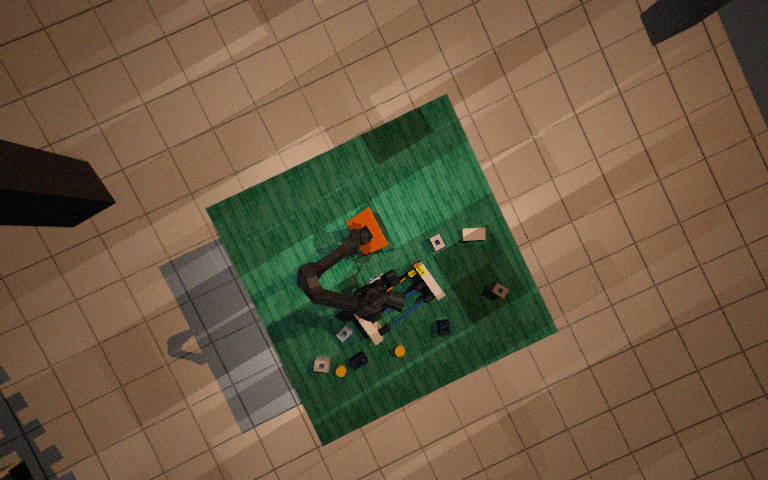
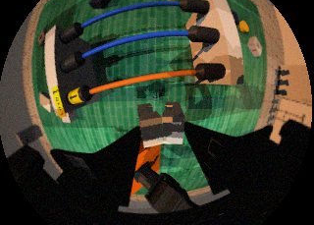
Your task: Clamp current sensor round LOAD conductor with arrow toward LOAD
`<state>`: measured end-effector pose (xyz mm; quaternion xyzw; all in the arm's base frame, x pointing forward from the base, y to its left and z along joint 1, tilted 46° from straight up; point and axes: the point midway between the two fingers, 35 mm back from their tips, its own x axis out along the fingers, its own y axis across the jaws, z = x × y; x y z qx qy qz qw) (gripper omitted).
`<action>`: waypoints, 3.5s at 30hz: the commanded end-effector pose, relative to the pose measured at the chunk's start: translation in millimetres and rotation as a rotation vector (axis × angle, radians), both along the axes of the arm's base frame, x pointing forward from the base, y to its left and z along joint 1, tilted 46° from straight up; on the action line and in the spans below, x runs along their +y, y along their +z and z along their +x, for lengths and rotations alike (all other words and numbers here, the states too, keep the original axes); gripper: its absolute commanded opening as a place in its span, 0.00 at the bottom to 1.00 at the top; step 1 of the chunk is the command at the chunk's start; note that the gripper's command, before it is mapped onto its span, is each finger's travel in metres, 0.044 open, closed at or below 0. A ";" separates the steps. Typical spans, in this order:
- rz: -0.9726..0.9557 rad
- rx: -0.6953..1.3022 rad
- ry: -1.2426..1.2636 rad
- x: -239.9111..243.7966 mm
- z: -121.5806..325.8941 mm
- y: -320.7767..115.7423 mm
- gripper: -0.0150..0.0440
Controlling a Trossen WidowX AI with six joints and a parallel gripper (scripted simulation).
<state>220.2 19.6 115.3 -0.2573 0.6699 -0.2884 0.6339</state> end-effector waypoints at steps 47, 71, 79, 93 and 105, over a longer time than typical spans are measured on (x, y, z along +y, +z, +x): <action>0.104 -1.192 -0.914 20.2 34.3 17.2 0.25; 0.106 -1.192 -0.915 -5.0 42.5 -9.1 0.25; 0.105 -1.194 -0.914 -14.4 44.2 -17.8 0.25; 0.108 -1.196 -0.920 -14.5 44.6 -18.1 0.25; 0.108 -1.196 -0.920 -14.5 44.6 -18.1 0.25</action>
